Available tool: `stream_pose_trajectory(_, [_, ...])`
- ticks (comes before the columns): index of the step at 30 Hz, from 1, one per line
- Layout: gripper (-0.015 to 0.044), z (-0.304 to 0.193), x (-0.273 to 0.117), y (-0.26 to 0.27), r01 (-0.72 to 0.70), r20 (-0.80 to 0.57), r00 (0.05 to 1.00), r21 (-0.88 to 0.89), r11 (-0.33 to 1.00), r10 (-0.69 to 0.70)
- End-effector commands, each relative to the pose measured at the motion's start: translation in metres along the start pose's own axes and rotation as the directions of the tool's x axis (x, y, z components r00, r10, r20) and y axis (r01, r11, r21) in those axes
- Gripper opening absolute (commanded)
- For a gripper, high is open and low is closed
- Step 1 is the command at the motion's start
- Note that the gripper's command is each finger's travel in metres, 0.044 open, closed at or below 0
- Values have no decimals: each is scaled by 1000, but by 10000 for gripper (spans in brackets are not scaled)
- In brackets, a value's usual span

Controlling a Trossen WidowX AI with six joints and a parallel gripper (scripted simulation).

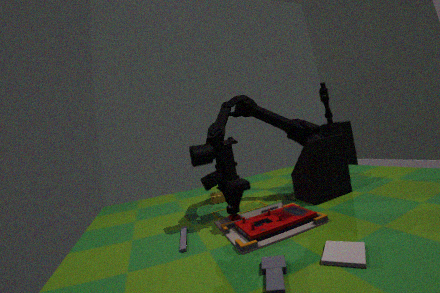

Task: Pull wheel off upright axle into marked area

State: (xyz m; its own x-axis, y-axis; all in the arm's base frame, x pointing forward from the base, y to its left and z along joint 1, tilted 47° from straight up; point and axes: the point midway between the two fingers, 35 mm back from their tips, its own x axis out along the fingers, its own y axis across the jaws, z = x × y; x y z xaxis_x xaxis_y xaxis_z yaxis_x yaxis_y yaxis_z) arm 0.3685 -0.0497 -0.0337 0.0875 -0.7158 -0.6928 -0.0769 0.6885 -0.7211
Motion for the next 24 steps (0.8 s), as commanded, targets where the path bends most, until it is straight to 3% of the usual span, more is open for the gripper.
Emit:
stream_pose_trajectory(1, [161,0,-1,-1,1,1,1000,4,1000,-1])
stream_pose_trajectory(7, [4,0,-2,-1,1,1,1000,3,1000,-1])
stream_pose_trajectory(24, [0,1,-7,0,1,3,1000,2,1000,-1])
